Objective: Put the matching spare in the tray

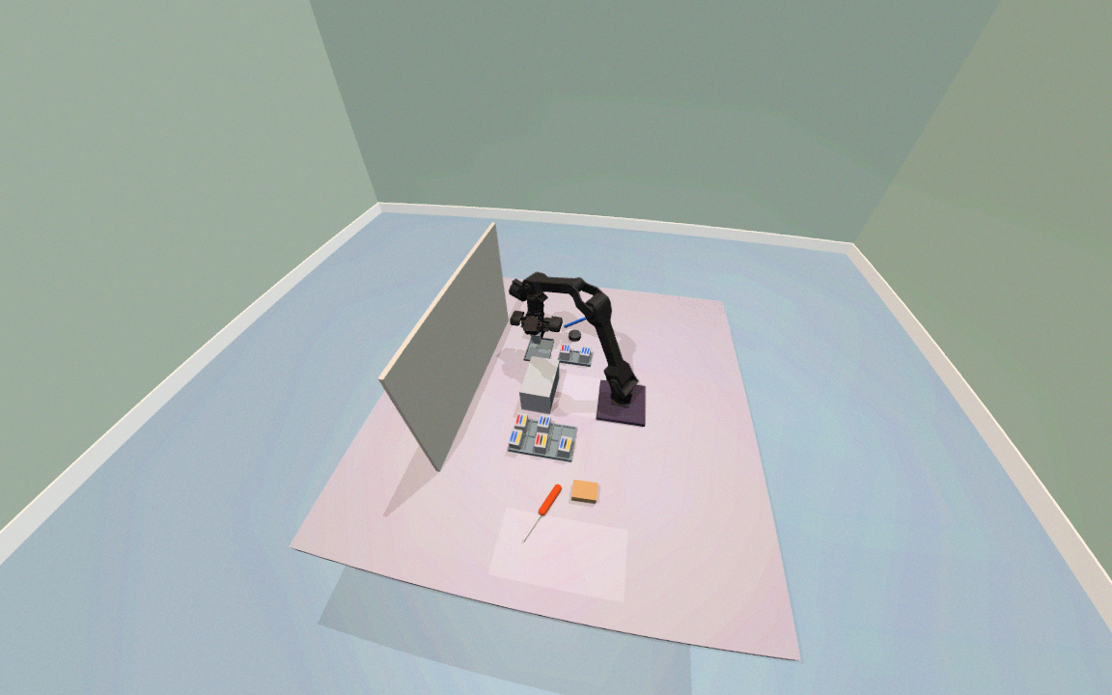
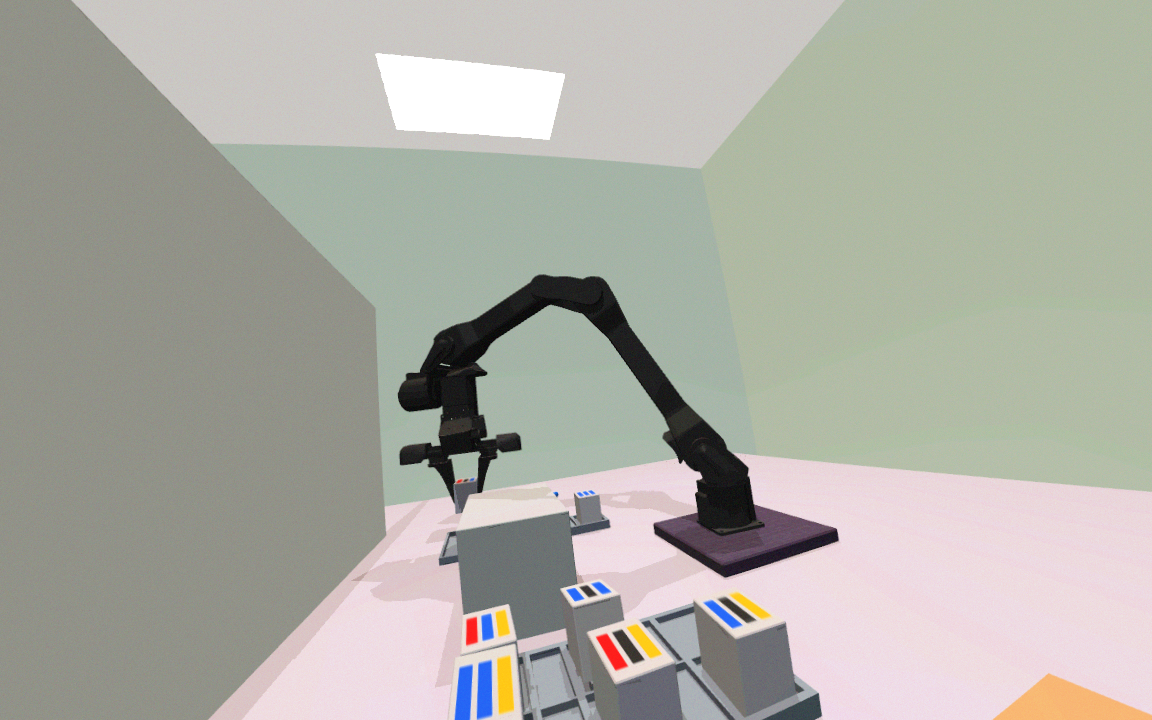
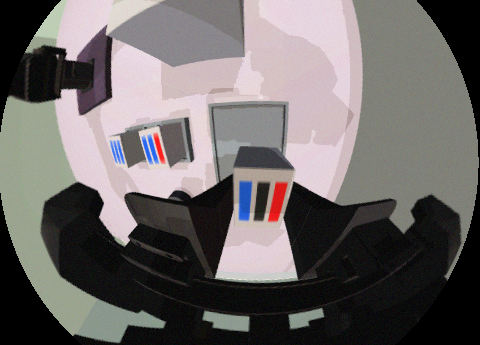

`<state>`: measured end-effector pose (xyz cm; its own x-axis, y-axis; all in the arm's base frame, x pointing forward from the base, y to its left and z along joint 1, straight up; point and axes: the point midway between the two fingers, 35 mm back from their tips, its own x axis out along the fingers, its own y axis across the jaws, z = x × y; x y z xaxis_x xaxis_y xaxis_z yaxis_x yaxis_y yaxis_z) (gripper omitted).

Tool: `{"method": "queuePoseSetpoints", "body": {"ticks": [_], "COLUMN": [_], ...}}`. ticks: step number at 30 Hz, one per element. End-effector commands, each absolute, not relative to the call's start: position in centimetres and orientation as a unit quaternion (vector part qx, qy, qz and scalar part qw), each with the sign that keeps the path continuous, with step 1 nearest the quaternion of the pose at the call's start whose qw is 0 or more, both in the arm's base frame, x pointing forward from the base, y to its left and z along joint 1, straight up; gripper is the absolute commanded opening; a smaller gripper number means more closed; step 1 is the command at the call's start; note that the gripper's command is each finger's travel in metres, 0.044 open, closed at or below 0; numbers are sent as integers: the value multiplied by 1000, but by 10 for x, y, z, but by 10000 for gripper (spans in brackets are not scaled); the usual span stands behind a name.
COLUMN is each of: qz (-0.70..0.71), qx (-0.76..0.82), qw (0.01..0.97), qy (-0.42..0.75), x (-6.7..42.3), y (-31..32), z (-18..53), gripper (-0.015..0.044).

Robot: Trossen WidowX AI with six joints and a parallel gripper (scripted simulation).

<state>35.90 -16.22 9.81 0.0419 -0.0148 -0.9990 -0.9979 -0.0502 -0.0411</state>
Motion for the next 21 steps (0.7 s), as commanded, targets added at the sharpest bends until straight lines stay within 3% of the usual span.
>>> {"method": "queuePoseSetpoints", "body": {"ticks": [1, 21], "qz": [500, 501], "qx": [-526, -525], "qw": [493, 493], "qy": [479, 479], "x": [358, 357], "y": [-161, -161], "z": [94, 80], "gripper": [0, 0]}}
